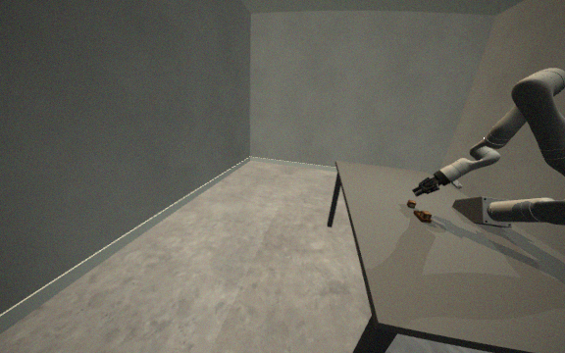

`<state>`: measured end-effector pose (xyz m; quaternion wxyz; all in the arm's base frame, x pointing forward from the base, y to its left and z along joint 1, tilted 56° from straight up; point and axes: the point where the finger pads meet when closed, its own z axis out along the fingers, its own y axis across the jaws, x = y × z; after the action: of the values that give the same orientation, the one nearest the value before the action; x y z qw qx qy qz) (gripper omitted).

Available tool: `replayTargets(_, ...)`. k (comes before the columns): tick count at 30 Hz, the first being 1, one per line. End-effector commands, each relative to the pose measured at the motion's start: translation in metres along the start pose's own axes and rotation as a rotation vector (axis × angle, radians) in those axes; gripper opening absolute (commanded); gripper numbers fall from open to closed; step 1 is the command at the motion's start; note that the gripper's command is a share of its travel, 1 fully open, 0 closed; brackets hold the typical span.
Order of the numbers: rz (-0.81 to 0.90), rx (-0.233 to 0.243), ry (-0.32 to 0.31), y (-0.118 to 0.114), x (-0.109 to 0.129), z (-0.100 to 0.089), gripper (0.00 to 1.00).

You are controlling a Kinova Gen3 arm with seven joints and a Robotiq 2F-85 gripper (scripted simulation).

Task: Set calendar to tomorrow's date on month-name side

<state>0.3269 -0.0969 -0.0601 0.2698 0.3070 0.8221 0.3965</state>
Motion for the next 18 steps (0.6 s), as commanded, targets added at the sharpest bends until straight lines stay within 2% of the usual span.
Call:
replayTargets(1, 0.015, 0.0, -0.014, -0.001, 0.0038, -0.0007, 0.48)
replayTargets(18, 0.012, 0.024, -0.083, -0.0057, 0.0051, -0.003, 0.48)
